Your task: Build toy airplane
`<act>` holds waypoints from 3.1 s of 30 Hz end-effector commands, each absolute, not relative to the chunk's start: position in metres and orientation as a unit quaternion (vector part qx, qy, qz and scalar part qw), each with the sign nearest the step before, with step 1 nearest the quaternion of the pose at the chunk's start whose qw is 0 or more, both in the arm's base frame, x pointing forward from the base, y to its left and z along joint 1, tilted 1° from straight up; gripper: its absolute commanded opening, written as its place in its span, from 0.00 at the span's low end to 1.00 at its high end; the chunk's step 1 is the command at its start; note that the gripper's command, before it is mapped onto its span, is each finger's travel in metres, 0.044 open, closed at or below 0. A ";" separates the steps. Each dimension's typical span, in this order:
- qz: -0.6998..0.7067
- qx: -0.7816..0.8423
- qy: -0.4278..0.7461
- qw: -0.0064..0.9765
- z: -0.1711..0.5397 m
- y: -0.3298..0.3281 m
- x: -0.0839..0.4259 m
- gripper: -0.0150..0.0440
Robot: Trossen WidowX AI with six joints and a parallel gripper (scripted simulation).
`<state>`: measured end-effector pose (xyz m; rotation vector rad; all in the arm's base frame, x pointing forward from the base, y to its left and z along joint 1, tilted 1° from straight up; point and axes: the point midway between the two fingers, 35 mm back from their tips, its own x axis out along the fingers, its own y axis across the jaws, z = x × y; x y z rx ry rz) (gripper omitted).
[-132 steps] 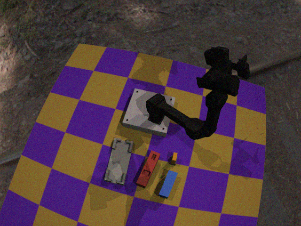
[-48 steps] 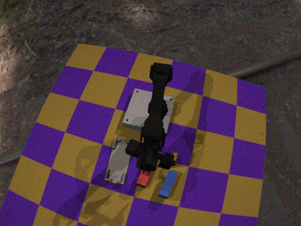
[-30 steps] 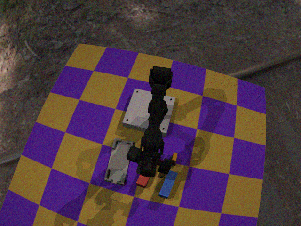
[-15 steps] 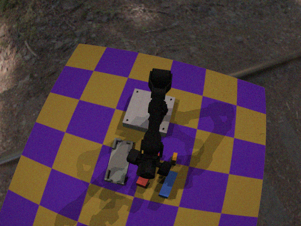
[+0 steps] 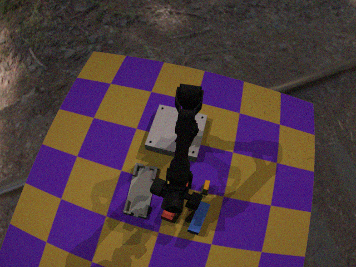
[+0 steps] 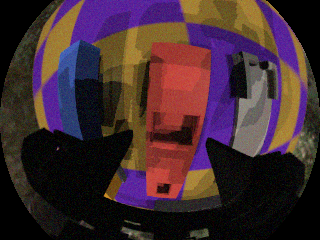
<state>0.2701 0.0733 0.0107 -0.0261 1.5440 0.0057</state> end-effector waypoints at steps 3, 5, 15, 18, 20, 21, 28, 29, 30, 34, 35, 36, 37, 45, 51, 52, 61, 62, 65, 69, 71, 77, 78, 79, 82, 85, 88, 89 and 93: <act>0.003 -0.011 0.701 0.713 0.005 0.073 0.268 0.82; 0.003 -0.011 0.701 0.713 0.005 0.073 0.268 0.73; 0.003 -0.011 0.701 0.713 0.005 0.073 0.268 0.49; 0.003 -0.011 0.701 0.713 0.007 0.073 0.268 0.35; 0.003 -0.011 0.701 0.713 0.013 0.074 0.269 0.26; 0.003 -0.011 0.701 0.713 0.016 0.074 0.270 0.25; 0.003 -0.011 0.701 0.713 0.036 0.075 0.273 0.25; 0.003 -0.011 0.701 0.713 0.040 0.075 0.274 0.25; 0.003 -0.011 0.701 0.713 0.043 0.076 0.274 0.25; 0.003 -0.011 0.701 0.713 0.055 0.076 0.275 0.25; 0.003 -0.011 0.701 0.713 0.058 0.076 0.275 0.25; 0.003 -0.011 0.701 0.713 0.061 0.076 0.275 0.25; 0.003 -0.011 0.701 0.713 0.064 0.076 0.275 0.25; 0.004 -0.011 0.701 0.714 0.090 0.077 0.274 0.25; 0.003 -0.011 0.701 0.713 0.109 0.076 0.272 0.25; 0.003 -0.011 0.701 0.713 0.112 0.076 0.271 0.25; 0.003 -0.011 0.701 0.713 0.136 0.075 0.266 0.25; 0.003 -0.011 0.701 0.713 0.136 0.075 0.266 0.25; 0.004 -0.012 0.701 0.713 0.134 0.071 0.268 0.25; 0.007 -0.016 0.701 0.713 0.129 0.060 0.273 0.25; 0.008 -0.017 0.701 0.713 0.126 0.055 0.275 0.25; 0.012 -0.023 0.700 0.713 0.119 0.038 0.281 0.25; 0.013 -0.024 0.700 0.713 0.117 0.035 0.282 0.25; 0.014 -0.025 0.700 0.713 0.116 0.033 0.283 0.25; 0.016 -0.028 0.700 0.713 0.112 0.024 0.285 0.25; 0.018 -0.030 0.700 0.713 0.108 0.015 0.287 0.25; 0.020 -0.033 0.700 0.713 0.105 0.006 0.289 0.25; 0.021 -0.034 0.700 0.713 0.103 0.003 0.289 0.25; 0.023 -0.038 0.700 0.713 0.098 -0.009 0.291 0.25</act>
